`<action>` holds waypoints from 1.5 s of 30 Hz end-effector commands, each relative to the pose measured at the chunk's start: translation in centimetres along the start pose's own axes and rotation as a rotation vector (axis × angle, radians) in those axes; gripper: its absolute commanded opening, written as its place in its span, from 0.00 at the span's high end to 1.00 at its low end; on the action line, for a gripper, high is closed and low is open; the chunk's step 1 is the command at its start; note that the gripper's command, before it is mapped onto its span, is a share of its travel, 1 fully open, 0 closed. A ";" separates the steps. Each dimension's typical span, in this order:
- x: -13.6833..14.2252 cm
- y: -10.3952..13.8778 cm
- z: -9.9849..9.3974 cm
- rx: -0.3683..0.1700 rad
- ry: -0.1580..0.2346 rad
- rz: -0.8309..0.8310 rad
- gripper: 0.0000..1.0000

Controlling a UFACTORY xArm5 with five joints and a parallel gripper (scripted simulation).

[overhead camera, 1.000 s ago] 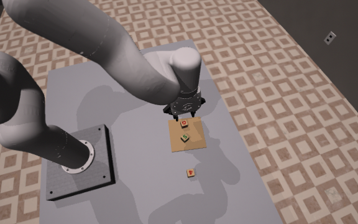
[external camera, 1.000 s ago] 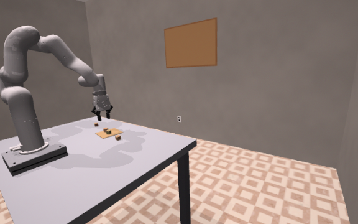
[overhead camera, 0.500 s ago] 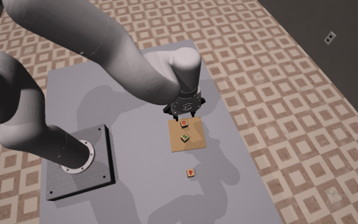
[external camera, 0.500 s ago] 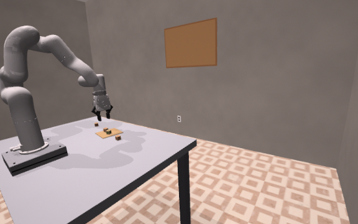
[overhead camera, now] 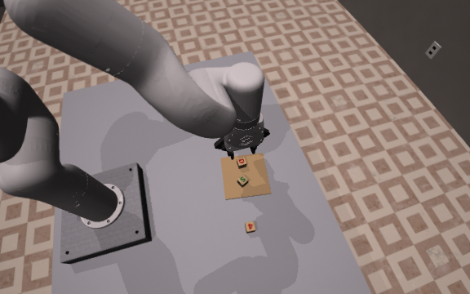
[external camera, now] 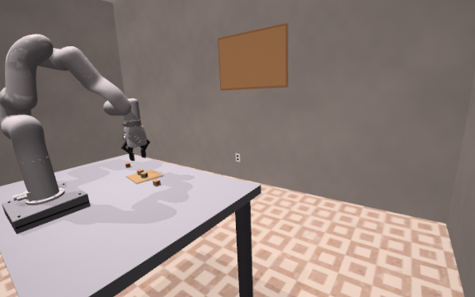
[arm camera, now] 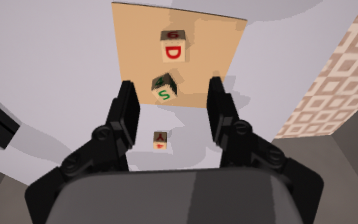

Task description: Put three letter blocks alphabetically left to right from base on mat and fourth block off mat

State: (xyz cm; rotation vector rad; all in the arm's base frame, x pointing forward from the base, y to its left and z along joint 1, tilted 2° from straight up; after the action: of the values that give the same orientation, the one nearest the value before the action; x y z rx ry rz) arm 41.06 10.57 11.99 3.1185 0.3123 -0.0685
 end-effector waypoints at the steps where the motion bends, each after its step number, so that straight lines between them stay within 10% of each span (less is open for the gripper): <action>1: 0.1 0.0 0.0 0.000 0.003 0.000 0.37; 45: 0.1 0.0 4.7 0.000 0.003 0.000 0.37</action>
State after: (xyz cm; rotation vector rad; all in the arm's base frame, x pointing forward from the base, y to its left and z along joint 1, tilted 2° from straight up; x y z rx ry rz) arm 40.84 10.55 7.28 3.1184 0.3123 -0.0691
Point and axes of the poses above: the point where the finger pads meet when closed, its own z axis out along the fingers, its own x axis across the jaws, y = z × x, the point moved 8 cm from there along -z, back along the fingers, and after that the axes turned 1 degree about -z, right-handed, at the moved point
